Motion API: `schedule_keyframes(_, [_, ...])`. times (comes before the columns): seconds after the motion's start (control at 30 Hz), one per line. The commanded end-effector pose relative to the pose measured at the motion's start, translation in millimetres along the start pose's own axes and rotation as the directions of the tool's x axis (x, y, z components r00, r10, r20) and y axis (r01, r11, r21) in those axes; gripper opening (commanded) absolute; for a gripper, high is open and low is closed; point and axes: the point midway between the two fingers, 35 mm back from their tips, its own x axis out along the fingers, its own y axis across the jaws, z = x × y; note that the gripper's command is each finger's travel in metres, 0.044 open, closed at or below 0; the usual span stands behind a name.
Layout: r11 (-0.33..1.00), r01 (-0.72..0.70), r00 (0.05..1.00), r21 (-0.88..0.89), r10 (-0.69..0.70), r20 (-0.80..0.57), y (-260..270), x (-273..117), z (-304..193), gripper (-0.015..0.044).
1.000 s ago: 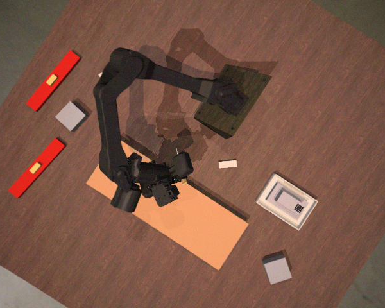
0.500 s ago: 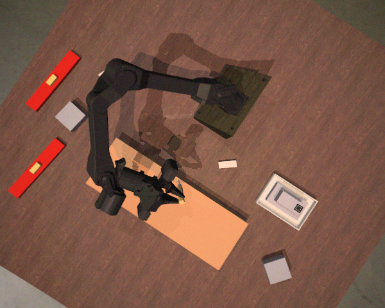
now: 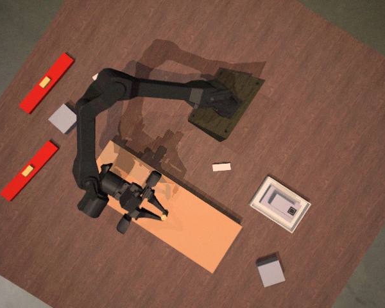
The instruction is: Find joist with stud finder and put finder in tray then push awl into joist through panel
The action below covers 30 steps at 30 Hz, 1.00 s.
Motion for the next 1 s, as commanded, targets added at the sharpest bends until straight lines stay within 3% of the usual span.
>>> schedule_keyframes(0.0, [1.000,0.006,1.000,-0.018,-0.006,0.020,-2,0,3,0.0000])
schedule_keyframes(0.97, [1.000,0.006,1.000,-0.018,-0.006,0.018,-3,3,-29,0.0000])
